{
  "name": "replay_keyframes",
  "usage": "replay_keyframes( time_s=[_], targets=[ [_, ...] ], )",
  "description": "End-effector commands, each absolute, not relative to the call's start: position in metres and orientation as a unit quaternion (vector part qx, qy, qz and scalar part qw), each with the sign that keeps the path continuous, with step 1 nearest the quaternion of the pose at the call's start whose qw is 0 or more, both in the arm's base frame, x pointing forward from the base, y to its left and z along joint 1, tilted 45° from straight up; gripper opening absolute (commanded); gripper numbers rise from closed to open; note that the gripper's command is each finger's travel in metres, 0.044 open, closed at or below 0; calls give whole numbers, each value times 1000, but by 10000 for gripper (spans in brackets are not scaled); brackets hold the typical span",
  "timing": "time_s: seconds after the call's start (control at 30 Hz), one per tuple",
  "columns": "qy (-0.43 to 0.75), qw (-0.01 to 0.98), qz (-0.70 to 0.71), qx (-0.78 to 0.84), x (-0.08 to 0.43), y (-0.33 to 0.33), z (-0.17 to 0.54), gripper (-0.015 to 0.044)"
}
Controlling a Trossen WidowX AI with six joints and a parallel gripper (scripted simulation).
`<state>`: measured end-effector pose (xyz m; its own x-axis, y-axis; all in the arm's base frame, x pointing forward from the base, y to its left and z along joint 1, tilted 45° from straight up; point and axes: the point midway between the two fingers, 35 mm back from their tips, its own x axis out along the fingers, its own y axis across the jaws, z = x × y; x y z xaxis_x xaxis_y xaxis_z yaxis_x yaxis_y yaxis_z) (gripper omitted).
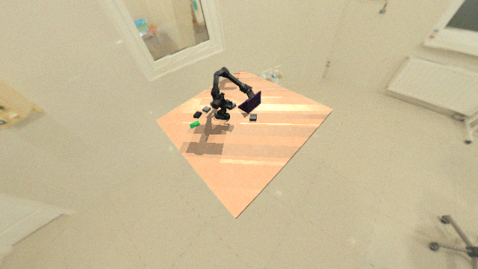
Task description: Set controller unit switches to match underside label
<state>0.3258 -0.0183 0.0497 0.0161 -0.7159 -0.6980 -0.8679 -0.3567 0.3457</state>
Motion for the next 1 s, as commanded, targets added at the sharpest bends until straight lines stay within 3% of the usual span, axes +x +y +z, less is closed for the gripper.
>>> replay_keyframes(
  time_s=[0.0,0.97],
  targets=[
    [544,98,421,-719,319,-17,53,0],
    [545,99,422,-718,322,-46,25,0]
  ],
)
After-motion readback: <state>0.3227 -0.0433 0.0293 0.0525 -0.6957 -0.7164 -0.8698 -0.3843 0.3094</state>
